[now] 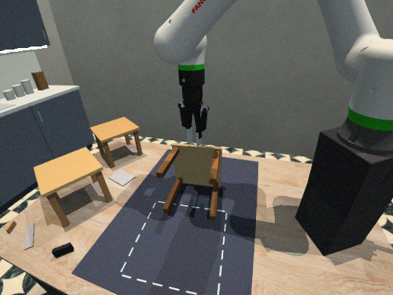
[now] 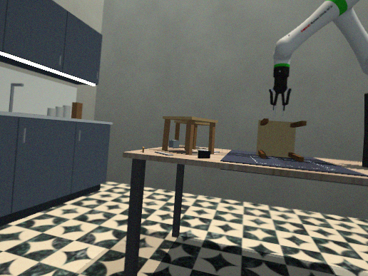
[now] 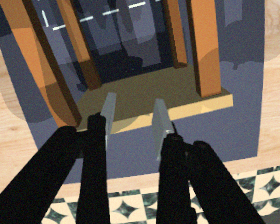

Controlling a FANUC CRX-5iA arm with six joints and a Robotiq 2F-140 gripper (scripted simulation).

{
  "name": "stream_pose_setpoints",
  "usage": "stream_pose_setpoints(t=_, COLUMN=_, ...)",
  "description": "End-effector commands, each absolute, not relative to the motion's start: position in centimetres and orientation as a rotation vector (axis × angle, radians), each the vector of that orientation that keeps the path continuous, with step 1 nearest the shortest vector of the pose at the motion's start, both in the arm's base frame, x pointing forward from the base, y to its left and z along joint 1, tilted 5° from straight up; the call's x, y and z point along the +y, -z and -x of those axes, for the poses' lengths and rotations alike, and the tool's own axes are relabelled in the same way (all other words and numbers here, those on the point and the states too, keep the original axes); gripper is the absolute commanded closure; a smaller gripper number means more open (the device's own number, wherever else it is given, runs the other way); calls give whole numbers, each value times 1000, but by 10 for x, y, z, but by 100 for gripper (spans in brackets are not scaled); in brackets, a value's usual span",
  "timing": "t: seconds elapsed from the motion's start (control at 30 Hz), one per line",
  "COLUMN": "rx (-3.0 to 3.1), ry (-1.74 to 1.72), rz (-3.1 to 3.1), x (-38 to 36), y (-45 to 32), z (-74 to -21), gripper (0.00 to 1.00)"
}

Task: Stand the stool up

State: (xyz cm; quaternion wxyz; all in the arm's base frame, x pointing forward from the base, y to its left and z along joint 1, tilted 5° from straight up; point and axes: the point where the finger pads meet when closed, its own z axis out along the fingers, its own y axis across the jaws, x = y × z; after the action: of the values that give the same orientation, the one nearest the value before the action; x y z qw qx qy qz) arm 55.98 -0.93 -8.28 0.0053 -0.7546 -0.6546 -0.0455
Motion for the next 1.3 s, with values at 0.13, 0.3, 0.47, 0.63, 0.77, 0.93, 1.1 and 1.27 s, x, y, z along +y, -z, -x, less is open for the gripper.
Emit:
stream_pose_setpoints(t=0.13, rx=-1696, ry=128, rz=2633, x=-16, y=82, z=-562, gripper=67)
stream_pose_setpoints(t=0.3, rx=-1553, ry=126, rz=2716, x=-19, y=83, z=-562, gripper=67)
stream_pose_setpoints(t=0.47, rx=-1259, ry=123, rz=2858, x=-24, y=83, z=-563, gripper=67)
stream_pose_setpoints(t=0.63, rx=-1114, ry=121, rz=2914, x=-26, y=83, z=-563, gripper=67)
stream_pose_setpoints(t=0.77, rx=-849, ry=117, rz=2997, x=-31, y=83, z=-564, gripper=67)
stream_pose_setpoints(t=0.93, rx=-734, ry=115, rz=3026, x=-32, y=84, z=-564, gripper=67)
stream_pose_setpoints(t=1.1, rx=-553, ry=112, rz=3061, x=-35, y=84, z=-565, gripper=67)
stream_pose_setpoints(t=1.27, rx=-391, ry=110, rz=3083, x=-38, y=84, z=-565, gripper=67)
